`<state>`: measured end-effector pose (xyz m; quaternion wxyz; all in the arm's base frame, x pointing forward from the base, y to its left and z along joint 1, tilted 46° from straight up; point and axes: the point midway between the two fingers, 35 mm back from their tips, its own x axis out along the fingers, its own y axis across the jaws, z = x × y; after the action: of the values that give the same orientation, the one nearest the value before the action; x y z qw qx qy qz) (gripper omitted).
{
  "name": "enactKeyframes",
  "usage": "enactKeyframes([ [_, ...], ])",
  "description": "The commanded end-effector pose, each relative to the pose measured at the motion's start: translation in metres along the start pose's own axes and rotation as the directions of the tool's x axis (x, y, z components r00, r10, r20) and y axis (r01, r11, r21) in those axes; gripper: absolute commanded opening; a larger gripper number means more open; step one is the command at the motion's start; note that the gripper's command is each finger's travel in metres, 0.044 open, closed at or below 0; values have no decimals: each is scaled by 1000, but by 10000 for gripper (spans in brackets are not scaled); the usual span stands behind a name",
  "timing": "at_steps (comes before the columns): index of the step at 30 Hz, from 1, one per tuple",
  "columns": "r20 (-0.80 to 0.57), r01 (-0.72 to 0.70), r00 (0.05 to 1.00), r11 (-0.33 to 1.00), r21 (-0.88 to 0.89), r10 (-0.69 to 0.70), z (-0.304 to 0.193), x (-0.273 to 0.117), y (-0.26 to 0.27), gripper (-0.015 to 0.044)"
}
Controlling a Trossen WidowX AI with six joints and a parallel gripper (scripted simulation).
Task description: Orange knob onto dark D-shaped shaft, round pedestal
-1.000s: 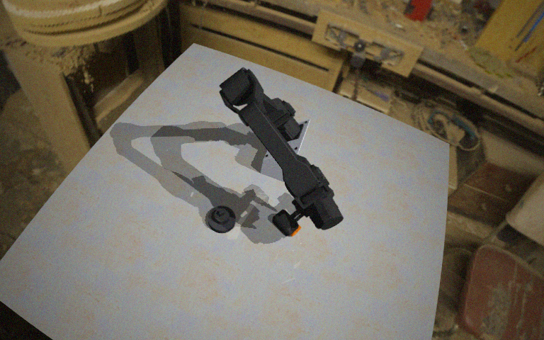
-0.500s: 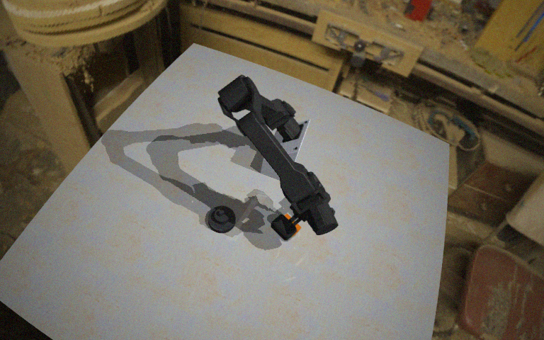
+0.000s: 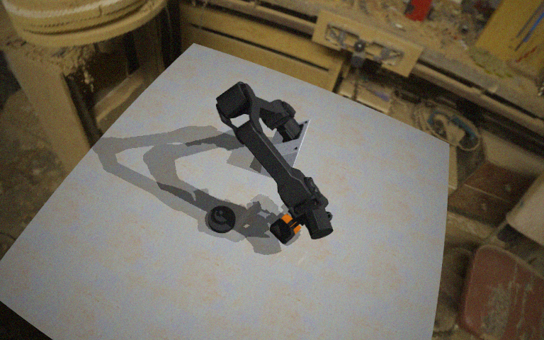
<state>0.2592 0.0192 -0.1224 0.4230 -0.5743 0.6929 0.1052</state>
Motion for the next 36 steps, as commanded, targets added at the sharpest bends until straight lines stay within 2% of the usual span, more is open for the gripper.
enactKeyframes([
  [1, -5, 2, 1000, 1000, -6, -2, -1, 9, 1, 440],
  [13, -7, 3, 1000, 1000, -6, -3, -2, 25, 1, 440],
  [21, -7, 3, 1000, 1000, -6, -3, -2, 25, 1, 240],
  [32, -7, 3, 1000, 1000, -6, -3, -2, 25, 1, 240],
  [36, -7, 3, 1000, 1000, -6, -3, -2, 25, 1, 213],
])
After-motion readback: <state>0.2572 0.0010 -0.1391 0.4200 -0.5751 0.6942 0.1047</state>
